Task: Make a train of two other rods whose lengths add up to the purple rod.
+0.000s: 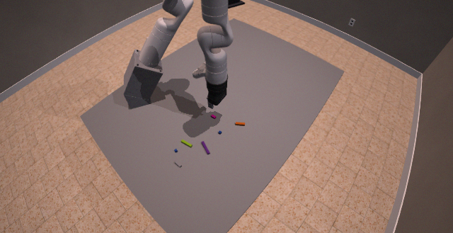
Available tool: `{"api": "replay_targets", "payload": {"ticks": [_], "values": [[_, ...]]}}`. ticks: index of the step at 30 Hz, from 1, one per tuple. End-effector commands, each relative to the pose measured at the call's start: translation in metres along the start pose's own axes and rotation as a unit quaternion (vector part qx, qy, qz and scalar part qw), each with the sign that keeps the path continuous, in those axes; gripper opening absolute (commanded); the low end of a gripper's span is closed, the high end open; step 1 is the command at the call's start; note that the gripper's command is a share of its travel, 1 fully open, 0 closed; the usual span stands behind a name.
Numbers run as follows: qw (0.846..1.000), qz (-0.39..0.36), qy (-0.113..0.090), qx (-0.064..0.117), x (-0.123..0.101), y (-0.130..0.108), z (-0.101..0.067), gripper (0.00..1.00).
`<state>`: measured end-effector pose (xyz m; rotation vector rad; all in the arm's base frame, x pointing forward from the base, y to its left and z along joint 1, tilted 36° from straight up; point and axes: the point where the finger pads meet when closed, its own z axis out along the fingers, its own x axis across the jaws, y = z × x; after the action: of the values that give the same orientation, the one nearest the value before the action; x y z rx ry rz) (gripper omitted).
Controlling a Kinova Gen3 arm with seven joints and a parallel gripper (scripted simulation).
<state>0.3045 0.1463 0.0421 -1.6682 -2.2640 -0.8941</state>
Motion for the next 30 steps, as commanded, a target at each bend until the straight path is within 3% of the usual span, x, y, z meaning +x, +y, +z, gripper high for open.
{"api": "replay_targets", "payload": {"ticks": [1, 12, 13, 30], "values": [[1.0, 0.002, -0.012, -0.009, -0.0085, 0.0061, -0.0123, 0.54], [1.0, 0.002, -0.012, -0.009, -0.0084, 0.006, -0.0183, 0.54], [1.0, 0.002, -0.012, -0.009, -0.0084, 0.006, -0.0183, 1.0], [1.0, 0.002, -0.012, -0.009, -0.0084, 0.006, -0.0183, 1.0]]}}
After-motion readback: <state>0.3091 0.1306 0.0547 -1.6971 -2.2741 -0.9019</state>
